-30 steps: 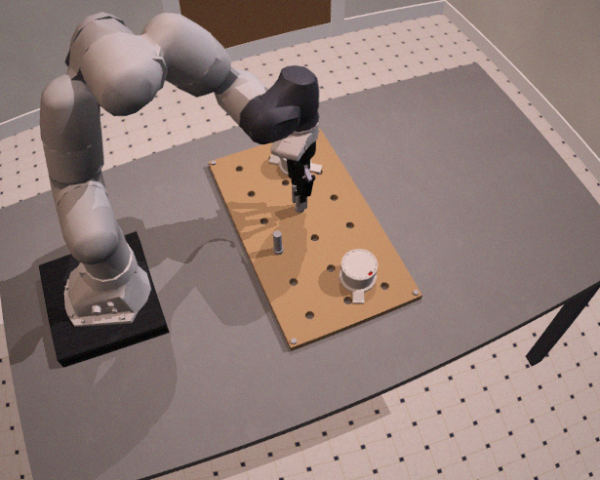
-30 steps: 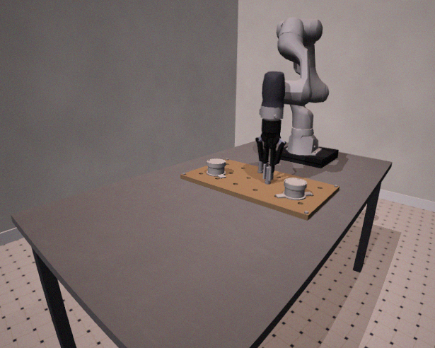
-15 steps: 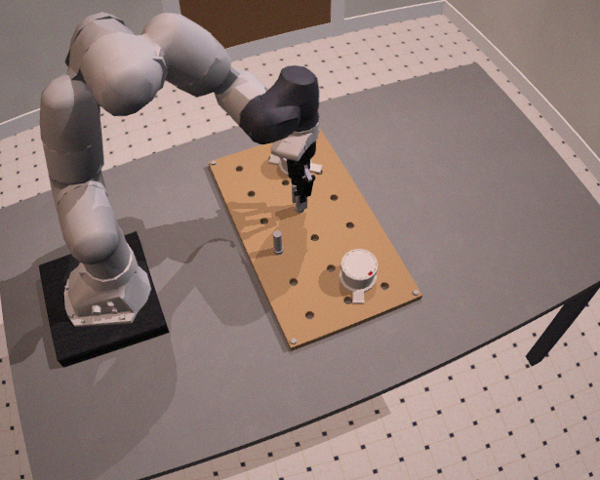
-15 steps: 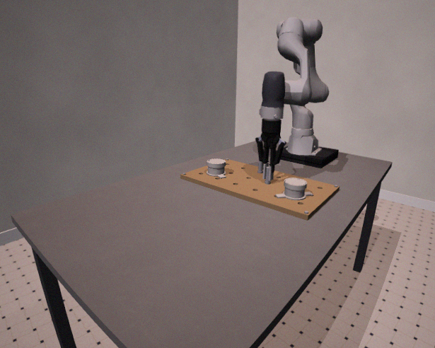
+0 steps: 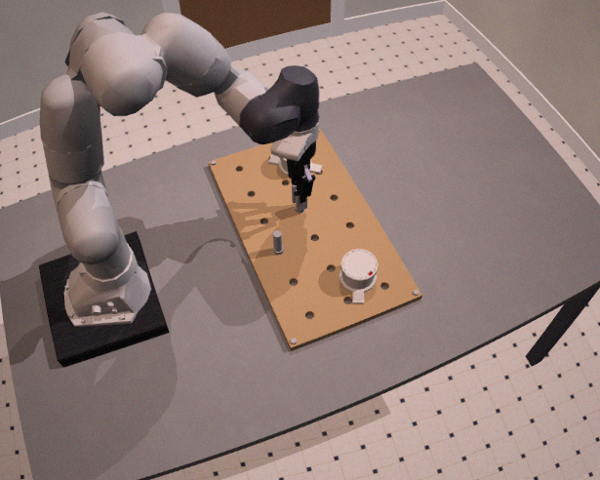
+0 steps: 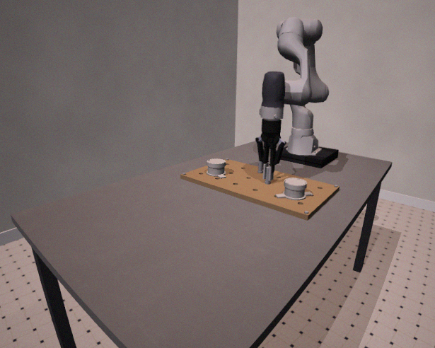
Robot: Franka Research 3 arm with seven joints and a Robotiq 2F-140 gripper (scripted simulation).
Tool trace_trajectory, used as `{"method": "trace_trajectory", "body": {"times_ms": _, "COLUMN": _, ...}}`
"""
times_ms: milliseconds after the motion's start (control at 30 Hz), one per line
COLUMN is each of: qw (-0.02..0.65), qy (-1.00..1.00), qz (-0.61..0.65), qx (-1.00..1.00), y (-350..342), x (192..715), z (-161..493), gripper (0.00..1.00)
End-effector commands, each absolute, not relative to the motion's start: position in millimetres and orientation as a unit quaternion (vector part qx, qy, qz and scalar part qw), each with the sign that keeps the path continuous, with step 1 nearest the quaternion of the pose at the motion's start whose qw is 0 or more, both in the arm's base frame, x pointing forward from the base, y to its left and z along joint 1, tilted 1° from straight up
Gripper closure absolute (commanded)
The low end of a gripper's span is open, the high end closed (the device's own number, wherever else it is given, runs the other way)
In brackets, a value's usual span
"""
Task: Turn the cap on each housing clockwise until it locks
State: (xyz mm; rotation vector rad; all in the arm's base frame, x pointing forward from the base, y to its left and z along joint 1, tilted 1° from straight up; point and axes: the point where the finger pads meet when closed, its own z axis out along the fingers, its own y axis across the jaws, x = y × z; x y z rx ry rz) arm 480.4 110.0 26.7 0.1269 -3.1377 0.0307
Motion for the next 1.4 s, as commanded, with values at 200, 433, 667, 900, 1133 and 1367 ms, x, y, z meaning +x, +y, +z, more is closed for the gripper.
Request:
{"method": "trace_trajectory", "body": {"times_ms": 200, "qw": -0.003, "qy": -0.999, "qz": 0.010, "qx": 0.038, "y": 109.7, "x": 482.5, "z": 26.3, "gripper": 0.90}}
{"method": "trace_trajectory", "body": {"times_ms": 433, "qw": -0.003, "qy": -0.999, "qz": 0.010, "qx": 0.038, "y": 109.7, "x": 482.5, "z": 26.3, "gripper": 0.90}}
{"method": "trace_trajectory", "body": {"times_ms": 667, "qw": -0.003, "qy": -0.999, "qz": 0.010, "qx": 0.038, "y": 109.7, "x": 482.5, "z": 26.3, "gripper": 0.90}}
{"method": "trace_trajectory", "body": {"times_ms": 900, "qw": -0.003, "qy": -0.999, "qz": 0.010, "qx": 0.038, "y": 109.7, "x": 482.5, "z": 26.3, "gripper": 0.64}}
{"method": "trace_trajectory", "body": {"times_ms": 1133, "qw": -0.003, "qy": -0.999, "qz": 0.010, "qx": 0.038, "y": 109.7, "x": 482.5, "z": 26.3, "gripper": 0.64}}
{"method": "trace_trajectory", "body": {"times_ms": 1367, "qw": -0.003, "qy": -0.999, "qz": 0.010, "qx": 0.038, "y": 109.7, "x": 482.5, "z": 26.3, "gripper": 0.64}}
